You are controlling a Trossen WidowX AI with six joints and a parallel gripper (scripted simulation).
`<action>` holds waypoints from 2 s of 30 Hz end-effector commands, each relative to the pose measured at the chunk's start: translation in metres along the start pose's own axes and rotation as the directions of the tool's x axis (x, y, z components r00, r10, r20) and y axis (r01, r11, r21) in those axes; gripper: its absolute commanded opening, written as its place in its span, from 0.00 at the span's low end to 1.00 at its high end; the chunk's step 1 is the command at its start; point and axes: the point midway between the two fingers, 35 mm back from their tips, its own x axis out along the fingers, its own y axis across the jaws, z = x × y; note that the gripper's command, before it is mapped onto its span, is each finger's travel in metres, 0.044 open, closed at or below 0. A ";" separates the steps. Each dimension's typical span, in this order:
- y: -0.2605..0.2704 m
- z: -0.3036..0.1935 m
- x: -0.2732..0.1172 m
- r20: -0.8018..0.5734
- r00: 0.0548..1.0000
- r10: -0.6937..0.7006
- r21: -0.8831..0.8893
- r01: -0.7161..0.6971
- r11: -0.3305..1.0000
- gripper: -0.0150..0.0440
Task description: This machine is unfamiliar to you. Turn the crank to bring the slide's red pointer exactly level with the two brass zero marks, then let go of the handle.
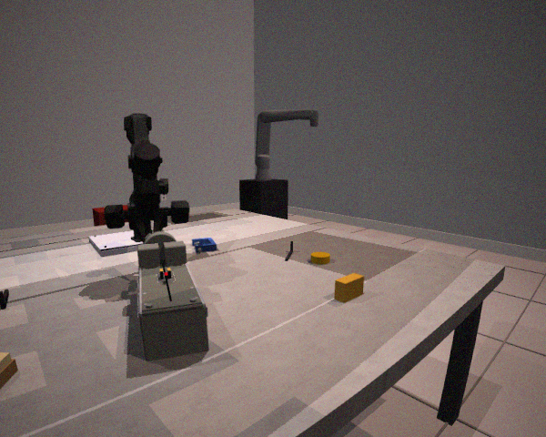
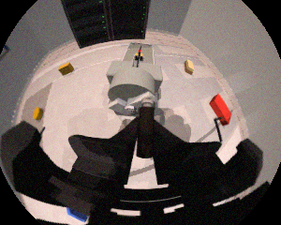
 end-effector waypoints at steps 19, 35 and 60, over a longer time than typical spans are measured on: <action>0.013 0.006 -0.007 -0.002 1.000 0.001 -0.001 -0.001 1.000 0.25; 0.017 0.007 -0.007 -0.002 1.000 0.001 -0.001 -0.001 1.000 0.25; 0.022 0.007 -0.007 -0.002 1.000 0.001 -0.001 -0.001 1.000 0.25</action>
